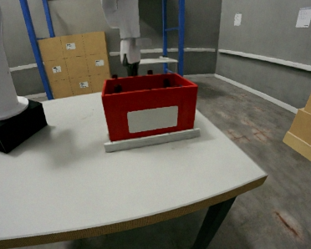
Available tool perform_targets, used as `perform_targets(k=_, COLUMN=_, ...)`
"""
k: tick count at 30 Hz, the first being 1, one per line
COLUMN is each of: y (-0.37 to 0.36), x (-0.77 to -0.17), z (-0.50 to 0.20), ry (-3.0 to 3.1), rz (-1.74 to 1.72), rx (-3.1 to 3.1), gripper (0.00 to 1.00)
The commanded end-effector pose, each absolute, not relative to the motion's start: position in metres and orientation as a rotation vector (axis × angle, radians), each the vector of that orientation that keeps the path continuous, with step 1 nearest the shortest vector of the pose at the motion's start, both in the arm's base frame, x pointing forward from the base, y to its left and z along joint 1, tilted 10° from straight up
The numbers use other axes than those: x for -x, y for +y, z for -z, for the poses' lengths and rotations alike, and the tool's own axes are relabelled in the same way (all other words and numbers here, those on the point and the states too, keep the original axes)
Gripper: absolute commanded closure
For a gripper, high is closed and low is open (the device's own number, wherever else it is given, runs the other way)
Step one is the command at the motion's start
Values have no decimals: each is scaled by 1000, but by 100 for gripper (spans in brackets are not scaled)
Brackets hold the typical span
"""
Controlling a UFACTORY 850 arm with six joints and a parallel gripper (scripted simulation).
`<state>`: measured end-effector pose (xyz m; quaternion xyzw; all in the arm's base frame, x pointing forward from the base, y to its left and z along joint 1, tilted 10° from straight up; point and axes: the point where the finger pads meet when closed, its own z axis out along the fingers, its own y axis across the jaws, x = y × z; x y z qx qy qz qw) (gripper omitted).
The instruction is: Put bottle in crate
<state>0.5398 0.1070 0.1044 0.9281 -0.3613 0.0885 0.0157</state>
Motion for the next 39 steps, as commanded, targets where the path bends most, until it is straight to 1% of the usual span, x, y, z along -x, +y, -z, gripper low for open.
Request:
perform_targets(k=1, y=107, x=-541, z=-105, ry=-1124, rz=-278, rx=-2888, gripper=100)
perform_targets(k=39, y=108, x=-540, z=-109, ry=-1124, rz=-278, rx=-2888, gripper=100)
